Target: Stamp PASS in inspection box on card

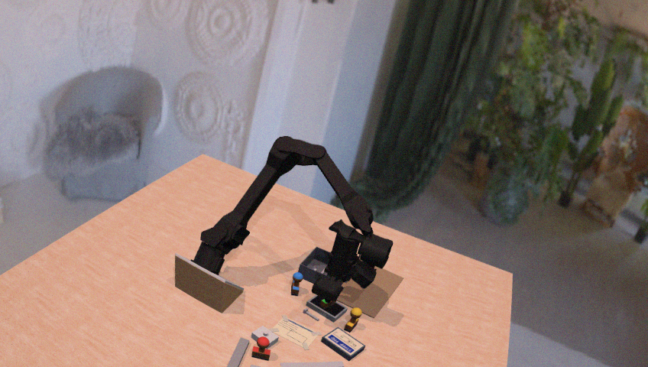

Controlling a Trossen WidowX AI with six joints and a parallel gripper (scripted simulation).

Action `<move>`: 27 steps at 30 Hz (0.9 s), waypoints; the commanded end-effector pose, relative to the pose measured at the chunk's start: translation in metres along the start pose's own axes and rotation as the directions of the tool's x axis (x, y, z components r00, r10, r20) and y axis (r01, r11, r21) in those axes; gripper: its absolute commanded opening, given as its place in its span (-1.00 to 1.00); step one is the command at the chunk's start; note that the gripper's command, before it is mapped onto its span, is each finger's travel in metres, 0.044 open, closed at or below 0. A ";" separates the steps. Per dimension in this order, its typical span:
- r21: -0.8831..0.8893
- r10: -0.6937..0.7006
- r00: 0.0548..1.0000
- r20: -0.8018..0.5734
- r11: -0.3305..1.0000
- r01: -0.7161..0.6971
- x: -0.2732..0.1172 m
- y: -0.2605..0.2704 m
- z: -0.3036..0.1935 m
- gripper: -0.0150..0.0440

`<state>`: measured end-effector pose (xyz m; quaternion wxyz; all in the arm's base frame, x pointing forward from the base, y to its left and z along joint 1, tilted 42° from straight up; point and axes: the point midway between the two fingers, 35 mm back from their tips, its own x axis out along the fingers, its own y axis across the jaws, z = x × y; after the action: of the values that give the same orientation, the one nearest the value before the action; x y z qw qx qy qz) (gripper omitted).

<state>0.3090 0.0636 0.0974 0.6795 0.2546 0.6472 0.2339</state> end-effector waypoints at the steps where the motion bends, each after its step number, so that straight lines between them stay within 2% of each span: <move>1: -0.006 0.003 1.000 -0.002 1.000 -0.003 0.003 0.001 0.000 -0.49; 27: -0.006 0.003 1.000 -0.002 1.000 -0.003 -0.004 0.001 0.000 -0.49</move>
<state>0.3094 0.0624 0.1002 0.6795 0.2541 0.6467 0.2355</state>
